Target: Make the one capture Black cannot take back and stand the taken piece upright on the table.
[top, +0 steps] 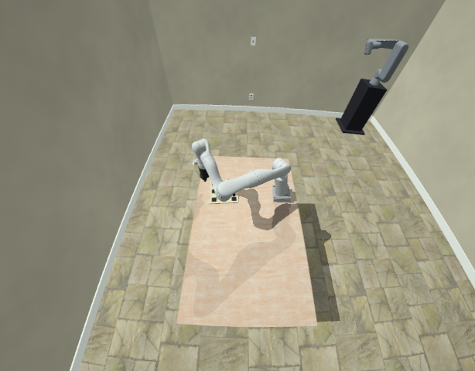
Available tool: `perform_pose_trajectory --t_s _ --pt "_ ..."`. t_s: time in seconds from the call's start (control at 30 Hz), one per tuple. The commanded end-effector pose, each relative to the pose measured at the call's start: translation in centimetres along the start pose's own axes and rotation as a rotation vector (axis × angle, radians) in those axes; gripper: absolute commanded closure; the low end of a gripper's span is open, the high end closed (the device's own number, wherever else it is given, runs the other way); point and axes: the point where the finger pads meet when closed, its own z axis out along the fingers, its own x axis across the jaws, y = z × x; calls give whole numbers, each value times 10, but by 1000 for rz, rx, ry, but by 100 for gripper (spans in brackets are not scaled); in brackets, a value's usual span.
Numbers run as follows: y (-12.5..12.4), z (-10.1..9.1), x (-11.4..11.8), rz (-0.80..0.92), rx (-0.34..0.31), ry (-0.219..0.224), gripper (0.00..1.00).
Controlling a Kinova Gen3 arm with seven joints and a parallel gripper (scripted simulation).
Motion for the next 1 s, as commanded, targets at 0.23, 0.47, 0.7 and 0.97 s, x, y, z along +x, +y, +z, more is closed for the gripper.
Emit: perform_pose_trajectory --t_s 0.23,0.47,0.7,0.97 --pt "0 19 0 1 0 0 100" --pt "0 52 0 1 0 0 100" --pt "0 78 0 1 0 0 100" --pt "0 93 0 1 0 0 100"
